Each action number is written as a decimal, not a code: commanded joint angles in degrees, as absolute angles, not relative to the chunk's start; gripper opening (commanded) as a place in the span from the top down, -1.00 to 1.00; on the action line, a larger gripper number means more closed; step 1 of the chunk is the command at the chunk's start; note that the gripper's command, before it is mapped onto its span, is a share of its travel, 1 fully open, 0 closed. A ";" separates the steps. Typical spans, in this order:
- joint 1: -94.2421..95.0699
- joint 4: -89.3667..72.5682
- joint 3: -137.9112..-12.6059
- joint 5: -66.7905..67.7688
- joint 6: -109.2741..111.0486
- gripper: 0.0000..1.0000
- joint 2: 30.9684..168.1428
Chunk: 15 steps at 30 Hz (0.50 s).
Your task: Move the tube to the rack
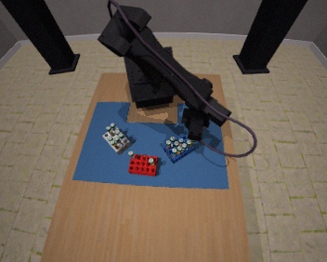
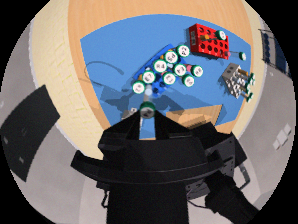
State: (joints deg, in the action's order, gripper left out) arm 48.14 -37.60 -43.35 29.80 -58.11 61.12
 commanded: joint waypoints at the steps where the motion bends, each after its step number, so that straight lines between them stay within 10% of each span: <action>1: 47.80 -36.15 -43.47 29.64 -57.48 1.00 61.02; 15: 47.29 -35.00 -41.78 29.20 -56.94 1.00 61.92</action>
State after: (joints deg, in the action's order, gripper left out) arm 47.44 -36.12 -42.96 29.47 -57.45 61.45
